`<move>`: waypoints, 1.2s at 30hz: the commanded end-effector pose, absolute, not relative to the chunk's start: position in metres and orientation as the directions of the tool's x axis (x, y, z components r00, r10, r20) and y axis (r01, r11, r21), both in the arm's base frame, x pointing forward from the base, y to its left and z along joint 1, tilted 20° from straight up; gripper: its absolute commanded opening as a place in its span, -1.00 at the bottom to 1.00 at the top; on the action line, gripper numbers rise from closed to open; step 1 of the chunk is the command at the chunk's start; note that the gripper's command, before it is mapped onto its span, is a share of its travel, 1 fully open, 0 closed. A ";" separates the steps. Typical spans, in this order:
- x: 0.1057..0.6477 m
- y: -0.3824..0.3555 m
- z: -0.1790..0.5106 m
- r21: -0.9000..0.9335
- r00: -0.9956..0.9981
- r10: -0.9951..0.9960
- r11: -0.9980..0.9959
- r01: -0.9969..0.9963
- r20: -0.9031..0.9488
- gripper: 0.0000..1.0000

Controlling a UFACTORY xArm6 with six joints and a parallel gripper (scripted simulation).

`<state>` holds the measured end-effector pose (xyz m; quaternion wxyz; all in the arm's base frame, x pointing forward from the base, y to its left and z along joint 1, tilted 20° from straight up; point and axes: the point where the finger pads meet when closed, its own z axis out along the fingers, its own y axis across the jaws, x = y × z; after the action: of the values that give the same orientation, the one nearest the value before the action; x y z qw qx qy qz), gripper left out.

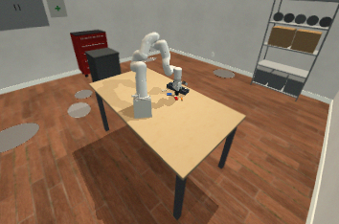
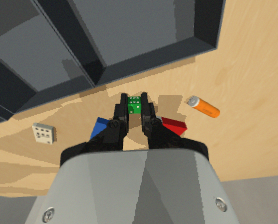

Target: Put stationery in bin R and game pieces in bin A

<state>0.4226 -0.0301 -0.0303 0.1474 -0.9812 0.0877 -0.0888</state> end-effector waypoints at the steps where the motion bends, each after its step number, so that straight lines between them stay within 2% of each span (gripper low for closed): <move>1: 0.424 -0.031 -0.029 -0.305 0.968 -0.199 -0.941 -0.146 0.151 -1.00; 25: 0.412 -0.047 0.027 -0.304 0.968 -0.199 -0.941 -0.145 0.151 -1.00; 36: 0.412 -0.047 0.027 -0.304 0.968 -0.199 -0.941 -0.145 0.151 -1.00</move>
<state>0.4104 -0.0464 0.0256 0.1475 -0.9812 0.0877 -0.0886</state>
